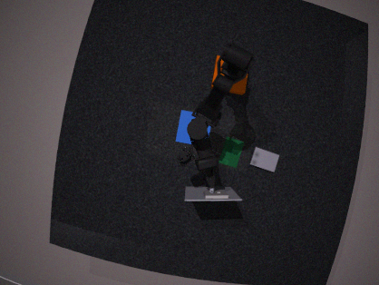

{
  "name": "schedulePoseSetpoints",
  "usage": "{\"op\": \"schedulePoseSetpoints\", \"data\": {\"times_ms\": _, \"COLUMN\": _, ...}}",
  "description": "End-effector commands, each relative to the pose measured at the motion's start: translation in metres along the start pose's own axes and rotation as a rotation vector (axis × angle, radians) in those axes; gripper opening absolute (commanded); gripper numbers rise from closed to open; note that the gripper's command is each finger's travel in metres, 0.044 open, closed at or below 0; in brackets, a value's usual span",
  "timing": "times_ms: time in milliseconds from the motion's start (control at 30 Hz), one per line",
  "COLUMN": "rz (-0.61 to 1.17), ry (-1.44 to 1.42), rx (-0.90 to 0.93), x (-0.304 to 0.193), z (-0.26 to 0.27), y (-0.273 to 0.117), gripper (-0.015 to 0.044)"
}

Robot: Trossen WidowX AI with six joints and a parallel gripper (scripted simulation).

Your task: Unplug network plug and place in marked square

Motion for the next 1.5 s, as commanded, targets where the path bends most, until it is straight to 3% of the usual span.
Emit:
{"op": "schedulePoseSetpoints", "data": {"times_ms": 0, "rz": -0.001, "ry": 0.004, "rx": -0.001, "x": -0.001, "z": -0.001, "y": -0.003, "gripper": 0.0000}}
{"op": "schedulePoseSetpoints", "data": {"times_ms": 1467, "rz": -0.001, "ry": 0.005, "rx": -0.004, "x": -0.006, "z": -0.002, "y": -0.036, "gripper": 0.0000}}
Point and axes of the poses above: the point midway between the two fingers, 35 mm back from their tips, its own y axis out along the fingers, its own z axis across the jaws, x = y × z, the point moved 6 cm from there along -y, back along the fingers, and after that the axes turned 5 degrees about y, right-handed, at the moved point
